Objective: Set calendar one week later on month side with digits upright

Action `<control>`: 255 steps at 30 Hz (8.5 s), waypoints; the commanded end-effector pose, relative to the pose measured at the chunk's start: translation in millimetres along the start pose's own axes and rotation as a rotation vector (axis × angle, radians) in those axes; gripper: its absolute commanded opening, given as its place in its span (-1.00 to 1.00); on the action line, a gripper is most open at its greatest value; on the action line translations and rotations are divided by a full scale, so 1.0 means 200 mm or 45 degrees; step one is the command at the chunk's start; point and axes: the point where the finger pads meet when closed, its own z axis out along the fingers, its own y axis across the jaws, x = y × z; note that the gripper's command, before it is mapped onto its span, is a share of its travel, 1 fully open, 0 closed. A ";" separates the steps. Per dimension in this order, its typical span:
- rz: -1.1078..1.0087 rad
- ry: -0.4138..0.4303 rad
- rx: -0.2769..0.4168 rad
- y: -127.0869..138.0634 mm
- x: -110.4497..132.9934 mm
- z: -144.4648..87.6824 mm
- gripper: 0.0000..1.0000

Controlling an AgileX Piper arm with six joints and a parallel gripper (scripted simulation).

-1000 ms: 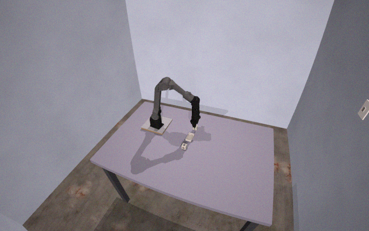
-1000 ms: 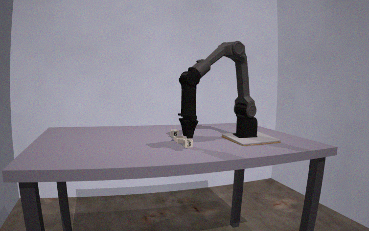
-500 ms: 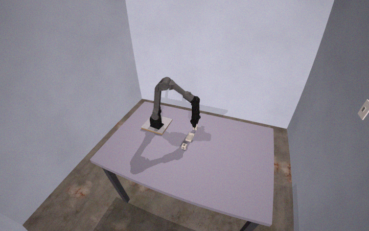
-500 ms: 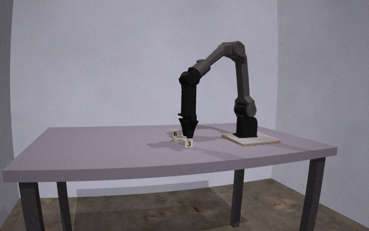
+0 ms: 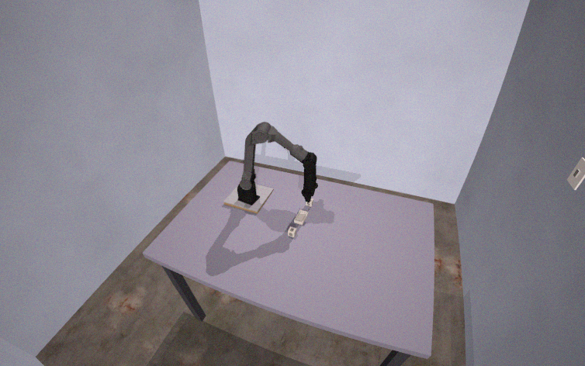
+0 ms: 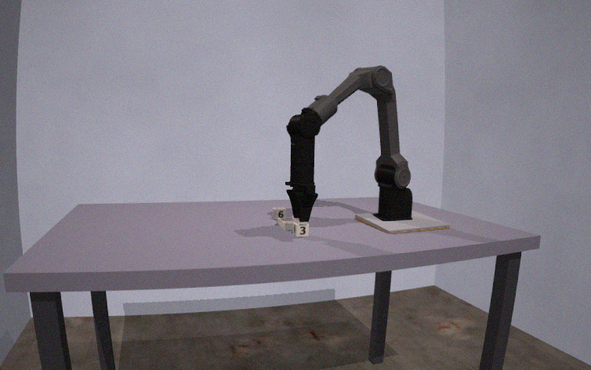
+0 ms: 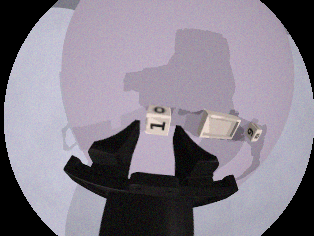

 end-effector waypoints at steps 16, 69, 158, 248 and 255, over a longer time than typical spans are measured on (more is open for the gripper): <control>0.001 0.000 -0.002 0.00 0.00 0.00 0.25; 0.000 0.002 -0.001 0.00 0.00 0.15 0.25; 0.001 -0.006 -0.002 0.00 0.00 -0.26 -0.27; 0.004 0.000 -0.002 -0.46 0.01 0.05 -0.27; 0.004 0.000 -0.002 -0.46 0.01 0.05 -0.27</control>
